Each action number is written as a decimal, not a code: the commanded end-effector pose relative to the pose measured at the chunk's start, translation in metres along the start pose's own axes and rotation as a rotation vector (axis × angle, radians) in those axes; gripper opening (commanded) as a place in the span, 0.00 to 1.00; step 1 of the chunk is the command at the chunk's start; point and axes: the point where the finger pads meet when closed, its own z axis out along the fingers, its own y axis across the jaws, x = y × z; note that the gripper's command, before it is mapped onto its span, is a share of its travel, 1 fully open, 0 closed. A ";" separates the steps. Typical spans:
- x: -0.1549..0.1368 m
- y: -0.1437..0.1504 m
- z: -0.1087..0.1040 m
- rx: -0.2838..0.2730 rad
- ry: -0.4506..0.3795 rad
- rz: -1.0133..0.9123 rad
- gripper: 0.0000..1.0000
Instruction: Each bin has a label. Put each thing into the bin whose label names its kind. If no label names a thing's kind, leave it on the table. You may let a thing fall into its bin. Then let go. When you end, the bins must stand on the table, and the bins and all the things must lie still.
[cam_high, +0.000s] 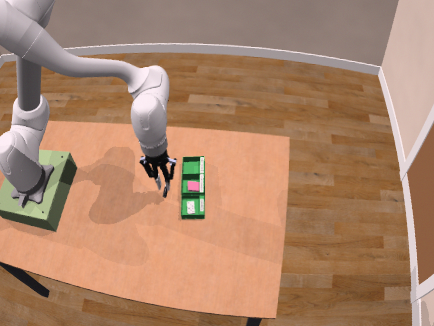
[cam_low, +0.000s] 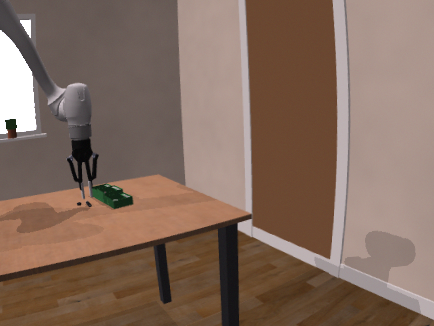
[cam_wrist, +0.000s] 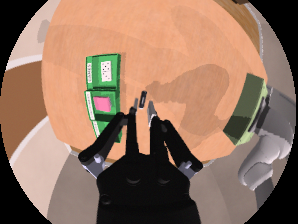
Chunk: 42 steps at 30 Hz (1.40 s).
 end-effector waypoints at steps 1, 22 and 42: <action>0.000 -0.001 0.018 0.000 0.000 0.000 0.17; 0.000 0.000 0.032 0.000 0.000 0.000 0.17; 0.000 0.000 0.032 0.000 0.000 0.000 0.05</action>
